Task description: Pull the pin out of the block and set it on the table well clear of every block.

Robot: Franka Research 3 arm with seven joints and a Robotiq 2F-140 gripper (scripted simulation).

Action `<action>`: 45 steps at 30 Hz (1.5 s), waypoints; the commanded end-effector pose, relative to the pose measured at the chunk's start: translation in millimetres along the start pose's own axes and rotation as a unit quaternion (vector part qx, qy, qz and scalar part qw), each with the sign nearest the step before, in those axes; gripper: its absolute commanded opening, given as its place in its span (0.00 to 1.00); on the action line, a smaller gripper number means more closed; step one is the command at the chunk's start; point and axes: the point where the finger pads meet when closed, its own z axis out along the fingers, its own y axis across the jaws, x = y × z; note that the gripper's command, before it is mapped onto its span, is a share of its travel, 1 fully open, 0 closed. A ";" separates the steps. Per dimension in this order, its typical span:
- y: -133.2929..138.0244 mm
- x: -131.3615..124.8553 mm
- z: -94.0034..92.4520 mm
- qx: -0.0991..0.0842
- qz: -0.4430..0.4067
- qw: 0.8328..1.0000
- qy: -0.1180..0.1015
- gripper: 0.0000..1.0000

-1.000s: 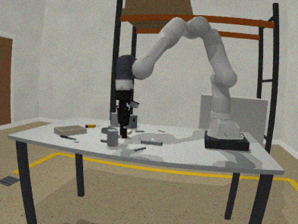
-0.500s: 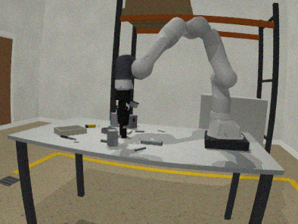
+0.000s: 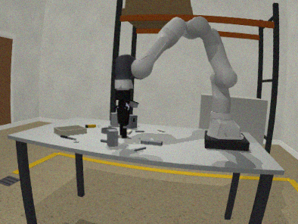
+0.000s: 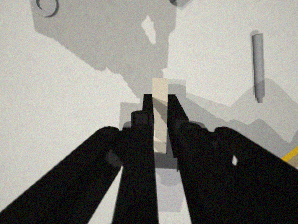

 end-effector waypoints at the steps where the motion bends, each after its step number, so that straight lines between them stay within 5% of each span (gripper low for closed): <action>1: 0.5 2.4 2.0 -0.001 0.003 1.000 0.004 0.10; 45: 0.6 1.7 -0.6 -0.006 0.019 0.999 0.025 0.10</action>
